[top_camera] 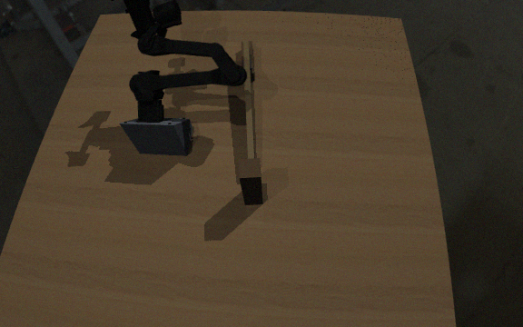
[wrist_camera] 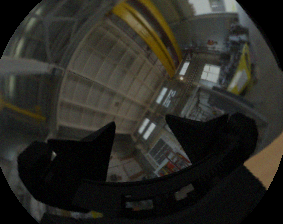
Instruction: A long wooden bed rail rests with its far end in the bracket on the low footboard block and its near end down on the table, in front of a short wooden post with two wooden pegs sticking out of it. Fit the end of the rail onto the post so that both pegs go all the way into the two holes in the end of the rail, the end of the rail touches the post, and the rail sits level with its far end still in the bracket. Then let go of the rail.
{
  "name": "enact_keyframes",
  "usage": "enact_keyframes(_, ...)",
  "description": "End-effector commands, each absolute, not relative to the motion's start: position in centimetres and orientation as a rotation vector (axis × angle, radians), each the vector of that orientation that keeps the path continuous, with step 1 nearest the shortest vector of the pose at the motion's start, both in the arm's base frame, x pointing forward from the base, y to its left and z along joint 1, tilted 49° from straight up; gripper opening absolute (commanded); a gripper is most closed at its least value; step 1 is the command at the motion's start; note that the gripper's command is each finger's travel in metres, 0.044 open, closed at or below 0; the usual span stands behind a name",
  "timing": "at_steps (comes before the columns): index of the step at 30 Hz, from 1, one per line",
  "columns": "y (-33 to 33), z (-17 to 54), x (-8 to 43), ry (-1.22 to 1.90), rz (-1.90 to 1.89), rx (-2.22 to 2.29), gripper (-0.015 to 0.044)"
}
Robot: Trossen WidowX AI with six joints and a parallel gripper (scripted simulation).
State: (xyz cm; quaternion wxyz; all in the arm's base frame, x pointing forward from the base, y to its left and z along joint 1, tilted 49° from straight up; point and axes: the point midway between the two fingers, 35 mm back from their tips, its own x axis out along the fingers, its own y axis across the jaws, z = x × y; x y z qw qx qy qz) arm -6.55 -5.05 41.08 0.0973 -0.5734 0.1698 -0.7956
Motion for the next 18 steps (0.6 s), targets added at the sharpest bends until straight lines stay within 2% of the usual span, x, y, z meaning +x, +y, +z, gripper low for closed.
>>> enact_keyframes(1,-5.0,41.1,-6.6,0.505,-2.358,-1.697,0.0426)
enact_keyframes(2,-5.0,41.1,-6.7,0.514,-2.367,-1.694,0.044)
enact_keyframes(18,2.0,42.5,-12.8,0.999,-2.902,-1.458,0.044)
